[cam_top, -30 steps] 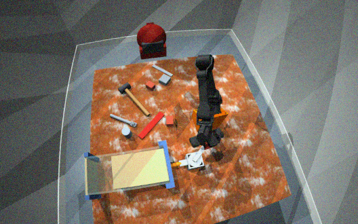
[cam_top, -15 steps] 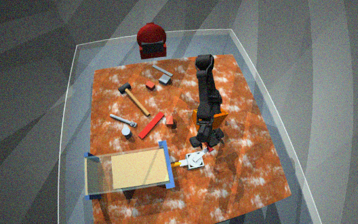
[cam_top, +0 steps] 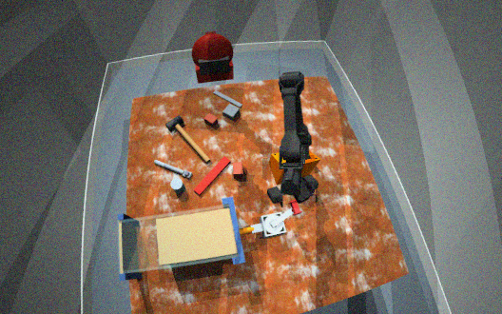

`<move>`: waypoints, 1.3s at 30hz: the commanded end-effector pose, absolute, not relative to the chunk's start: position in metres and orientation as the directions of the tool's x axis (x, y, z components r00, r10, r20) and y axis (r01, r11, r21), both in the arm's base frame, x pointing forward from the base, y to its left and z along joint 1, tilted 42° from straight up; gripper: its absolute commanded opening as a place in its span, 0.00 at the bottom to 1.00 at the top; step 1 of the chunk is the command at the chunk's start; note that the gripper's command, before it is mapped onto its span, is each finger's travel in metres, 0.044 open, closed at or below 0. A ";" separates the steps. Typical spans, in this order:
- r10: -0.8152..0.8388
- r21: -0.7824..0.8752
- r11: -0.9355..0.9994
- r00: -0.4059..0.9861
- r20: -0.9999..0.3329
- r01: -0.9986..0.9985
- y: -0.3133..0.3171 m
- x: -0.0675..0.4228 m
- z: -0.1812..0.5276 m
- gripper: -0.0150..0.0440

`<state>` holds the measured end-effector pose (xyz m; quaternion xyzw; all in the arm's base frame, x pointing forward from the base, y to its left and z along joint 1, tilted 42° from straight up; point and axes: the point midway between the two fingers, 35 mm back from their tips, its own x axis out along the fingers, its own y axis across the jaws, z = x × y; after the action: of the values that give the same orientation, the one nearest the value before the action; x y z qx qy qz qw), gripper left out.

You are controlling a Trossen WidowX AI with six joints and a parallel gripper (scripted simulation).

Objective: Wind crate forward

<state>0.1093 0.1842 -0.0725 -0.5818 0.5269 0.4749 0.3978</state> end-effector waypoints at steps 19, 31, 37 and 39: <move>-0.335 0.032 -0.120 0.010 -0.942 -0.992 0.223 0.112 -0.017 1.00; -0.562 0.018 -0.109 0.047 -0.826 -0.994 0.275 0.174 -0.057 1.00; -0.640 0.020 -0.132 0.070 -0.765 -0.991 0.284 0.192 -0.077 1.00; -0.640 0.020 -0.132 0.070 -0.765 -0.991 0.284 0.192 -0.077 1.00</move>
<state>0.1887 0.2822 -0.0757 -0.6747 0.6002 0.3295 0.2758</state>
